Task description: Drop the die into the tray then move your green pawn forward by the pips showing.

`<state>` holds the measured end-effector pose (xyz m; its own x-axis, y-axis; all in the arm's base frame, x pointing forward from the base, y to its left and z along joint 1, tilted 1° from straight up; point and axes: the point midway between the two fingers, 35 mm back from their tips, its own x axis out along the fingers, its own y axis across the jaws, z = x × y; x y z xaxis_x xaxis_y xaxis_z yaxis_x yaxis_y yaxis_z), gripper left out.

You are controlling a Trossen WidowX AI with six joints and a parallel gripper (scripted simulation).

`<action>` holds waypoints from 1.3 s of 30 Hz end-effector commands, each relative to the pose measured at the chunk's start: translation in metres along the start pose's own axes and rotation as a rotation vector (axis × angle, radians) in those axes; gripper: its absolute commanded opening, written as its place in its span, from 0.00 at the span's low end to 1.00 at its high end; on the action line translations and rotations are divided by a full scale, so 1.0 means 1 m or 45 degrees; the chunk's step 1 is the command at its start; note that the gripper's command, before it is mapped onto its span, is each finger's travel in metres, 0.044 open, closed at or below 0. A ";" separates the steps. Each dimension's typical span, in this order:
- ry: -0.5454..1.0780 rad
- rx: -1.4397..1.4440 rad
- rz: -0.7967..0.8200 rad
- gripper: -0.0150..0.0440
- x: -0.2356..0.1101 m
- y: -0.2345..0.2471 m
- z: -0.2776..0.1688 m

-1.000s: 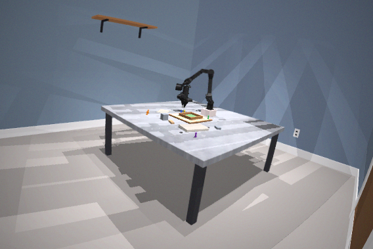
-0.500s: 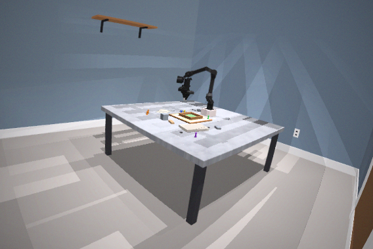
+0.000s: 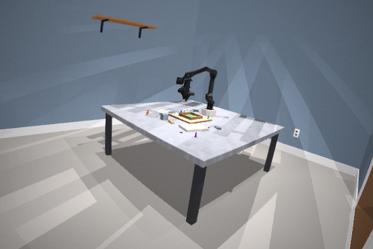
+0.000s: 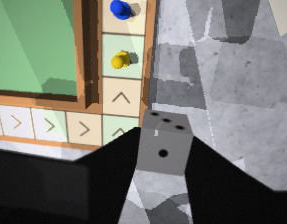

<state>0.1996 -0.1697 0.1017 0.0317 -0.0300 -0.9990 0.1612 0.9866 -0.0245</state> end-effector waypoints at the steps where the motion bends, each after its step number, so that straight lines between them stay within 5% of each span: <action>1: 0.005 -0.011 0.006 0.25 0.005 0.017 0.010; 39: -0.064 -0.108 0.026 0.25 0.032 0.160 0.047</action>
<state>0.2726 -0.0220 0.0688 0.0496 -0.0114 -0.9987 0.0717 0.9974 -0.0078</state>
